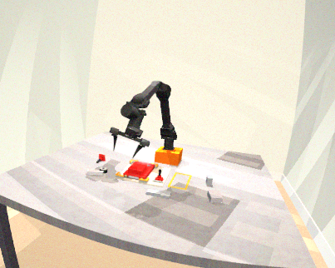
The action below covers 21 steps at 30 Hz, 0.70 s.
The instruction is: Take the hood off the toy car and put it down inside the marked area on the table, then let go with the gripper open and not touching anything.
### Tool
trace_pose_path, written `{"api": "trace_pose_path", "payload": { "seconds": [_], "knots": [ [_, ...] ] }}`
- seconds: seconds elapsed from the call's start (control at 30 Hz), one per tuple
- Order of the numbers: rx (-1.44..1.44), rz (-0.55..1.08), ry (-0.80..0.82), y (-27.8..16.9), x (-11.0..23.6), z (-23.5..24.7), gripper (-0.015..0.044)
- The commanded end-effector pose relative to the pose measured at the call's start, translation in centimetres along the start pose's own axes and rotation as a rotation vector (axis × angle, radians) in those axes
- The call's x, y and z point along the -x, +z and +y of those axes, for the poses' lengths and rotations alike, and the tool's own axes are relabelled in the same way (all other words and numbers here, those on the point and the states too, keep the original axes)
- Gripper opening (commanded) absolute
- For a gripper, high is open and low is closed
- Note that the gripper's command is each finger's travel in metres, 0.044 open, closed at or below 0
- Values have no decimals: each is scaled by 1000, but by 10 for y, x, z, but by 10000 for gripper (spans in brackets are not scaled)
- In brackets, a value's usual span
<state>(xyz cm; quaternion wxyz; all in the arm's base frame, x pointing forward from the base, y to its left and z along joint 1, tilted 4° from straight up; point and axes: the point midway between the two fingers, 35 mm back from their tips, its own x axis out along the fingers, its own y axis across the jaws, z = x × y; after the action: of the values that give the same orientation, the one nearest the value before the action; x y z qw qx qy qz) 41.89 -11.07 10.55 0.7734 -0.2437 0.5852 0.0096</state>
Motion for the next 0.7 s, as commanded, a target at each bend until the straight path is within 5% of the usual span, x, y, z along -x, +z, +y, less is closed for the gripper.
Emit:
{"api": "trace_pose_path", "payload": {
  "seconds": [0.0,0.13,0.67],
  "knots": [
    [-191,143,168,-36,5,40,440],
    [-325,262,258,-60,15,65,440],
    [-325,261,258,-57,8,65,440]
  ]
}}
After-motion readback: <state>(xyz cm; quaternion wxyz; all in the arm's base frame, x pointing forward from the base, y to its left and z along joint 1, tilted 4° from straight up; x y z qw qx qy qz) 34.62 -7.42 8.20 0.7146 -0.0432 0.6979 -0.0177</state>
